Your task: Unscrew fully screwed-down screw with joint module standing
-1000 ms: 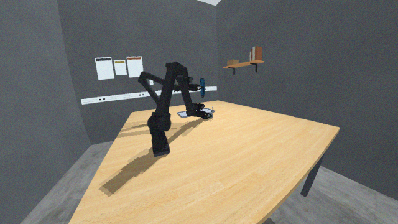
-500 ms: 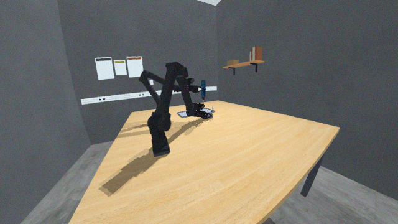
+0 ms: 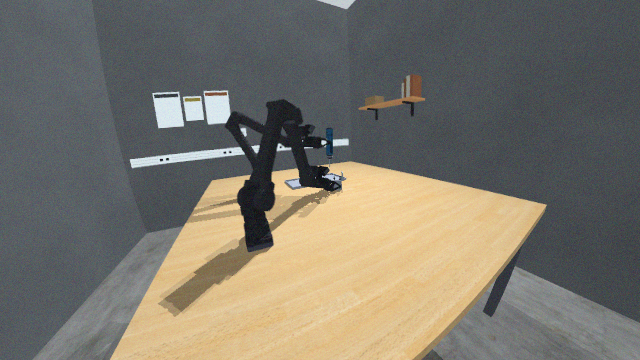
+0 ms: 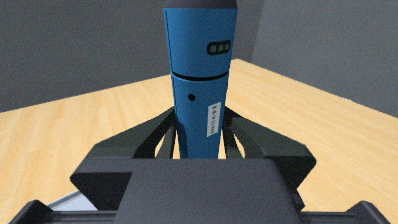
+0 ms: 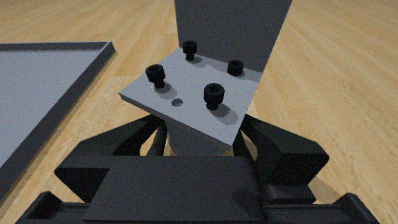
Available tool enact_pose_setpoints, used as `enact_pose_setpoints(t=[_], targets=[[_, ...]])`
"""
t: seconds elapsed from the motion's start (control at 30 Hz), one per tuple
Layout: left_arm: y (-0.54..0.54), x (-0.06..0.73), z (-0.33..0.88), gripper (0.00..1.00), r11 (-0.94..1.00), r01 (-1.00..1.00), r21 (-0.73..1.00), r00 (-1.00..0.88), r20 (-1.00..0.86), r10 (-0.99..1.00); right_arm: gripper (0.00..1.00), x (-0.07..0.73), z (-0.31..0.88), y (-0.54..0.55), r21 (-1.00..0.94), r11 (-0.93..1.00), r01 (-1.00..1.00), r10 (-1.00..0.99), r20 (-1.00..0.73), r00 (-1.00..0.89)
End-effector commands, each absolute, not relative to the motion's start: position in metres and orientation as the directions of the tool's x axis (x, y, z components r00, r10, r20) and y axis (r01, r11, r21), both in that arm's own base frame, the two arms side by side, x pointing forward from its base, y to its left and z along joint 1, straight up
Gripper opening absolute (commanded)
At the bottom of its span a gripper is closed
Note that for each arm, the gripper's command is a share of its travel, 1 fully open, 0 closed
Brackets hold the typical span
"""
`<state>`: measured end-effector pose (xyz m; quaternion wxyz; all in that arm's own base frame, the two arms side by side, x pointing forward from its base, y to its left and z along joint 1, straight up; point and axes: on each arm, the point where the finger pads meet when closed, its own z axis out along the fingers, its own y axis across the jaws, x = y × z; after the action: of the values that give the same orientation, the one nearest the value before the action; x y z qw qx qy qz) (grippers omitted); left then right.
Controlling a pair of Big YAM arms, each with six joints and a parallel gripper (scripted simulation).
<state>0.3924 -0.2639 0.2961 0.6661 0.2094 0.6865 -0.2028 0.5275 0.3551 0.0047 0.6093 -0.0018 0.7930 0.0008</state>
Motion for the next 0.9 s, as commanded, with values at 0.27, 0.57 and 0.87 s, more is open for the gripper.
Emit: enact_pose_setpoints(t=[0.27, 0.57, 0.87], targets=[[-0.281, 0.413, 0.359, 0.42, 0.826, 0.563, 0.013, 0.095, -0.994, -0.049, 0.59, 0.537, 0.004, 0.363, 0.011, 1.0, -0.005, 0.009, -0.969, -0.249], [-0.286, 0.421, 0.358, 0.42, 0.826, 0.563, 0.013, 0.094, -0.994, -0.049, 0.59, 0.537, 0.004, 0.363, 0.011, 1.0, -0.005, 0.009, -0.969, -0.249], [-0.29, 0.427, 0.358, 0.42, 0.826, 0.563, 0.013, 0.094, -0.994, -0.049, 0.59, 0.537, 0.004, 0.363, 0.011, 1.0, -0.005, 0.009, -0.969, -0.249]])
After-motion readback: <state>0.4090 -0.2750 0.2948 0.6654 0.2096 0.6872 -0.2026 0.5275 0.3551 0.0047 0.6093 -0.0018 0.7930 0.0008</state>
